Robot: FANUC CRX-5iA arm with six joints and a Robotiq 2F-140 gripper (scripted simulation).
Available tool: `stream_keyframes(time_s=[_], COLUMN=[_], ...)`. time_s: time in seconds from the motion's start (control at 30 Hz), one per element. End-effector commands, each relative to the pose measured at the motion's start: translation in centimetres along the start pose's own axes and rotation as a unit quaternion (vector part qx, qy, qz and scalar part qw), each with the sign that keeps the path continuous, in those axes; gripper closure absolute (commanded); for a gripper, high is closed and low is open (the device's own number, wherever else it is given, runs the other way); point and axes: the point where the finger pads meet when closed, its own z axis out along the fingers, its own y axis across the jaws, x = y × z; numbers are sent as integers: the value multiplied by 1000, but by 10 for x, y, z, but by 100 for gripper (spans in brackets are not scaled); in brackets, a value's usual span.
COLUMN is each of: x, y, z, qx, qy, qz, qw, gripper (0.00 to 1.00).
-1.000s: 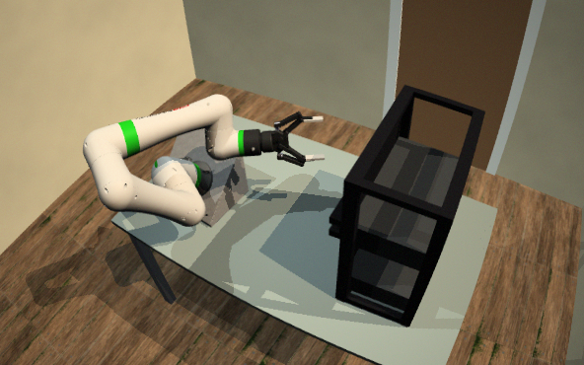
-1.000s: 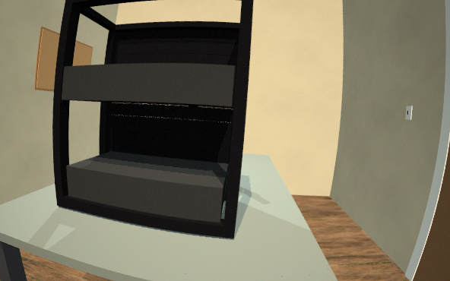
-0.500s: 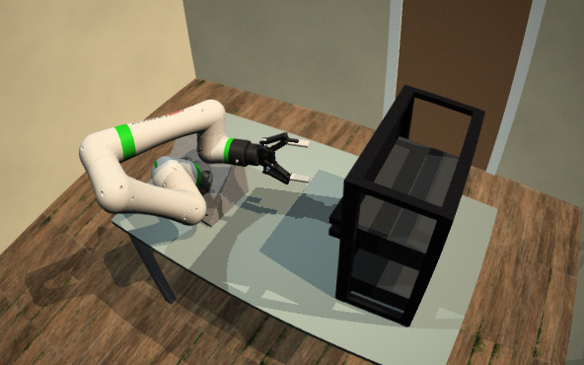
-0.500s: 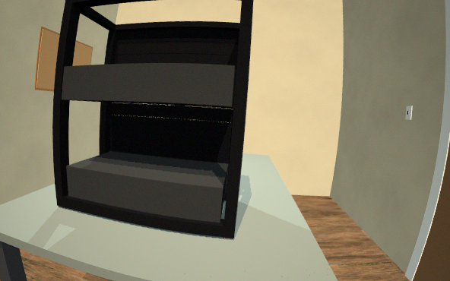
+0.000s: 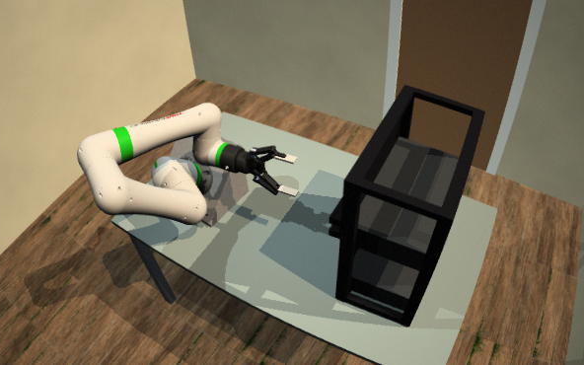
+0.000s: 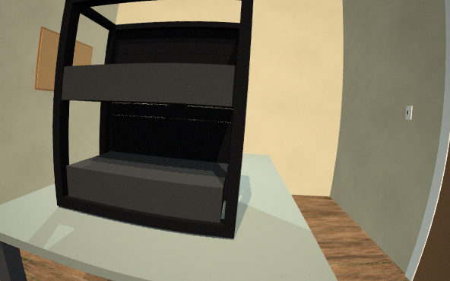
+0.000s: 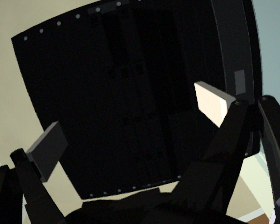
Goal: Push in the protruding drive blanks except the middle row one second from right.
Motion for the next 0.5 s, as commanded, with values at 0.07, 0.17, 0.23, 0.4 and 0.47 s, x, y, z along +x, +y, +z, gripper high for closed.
stream_keyframes(time_s=[0.07,0.17,0.23,0.4,0.47], x=[8,13,16,21,21], y=[2,4,5,6,6], z=[-3,-5,-6,-8,-8], qx=[-1,-1,-2,-2,-2], qy=[10,18,22,28,29], qz=[3,6,7,8,9], qw=[1000,1000,1000,1000,1000], gripper=[0,0,0,0,0])
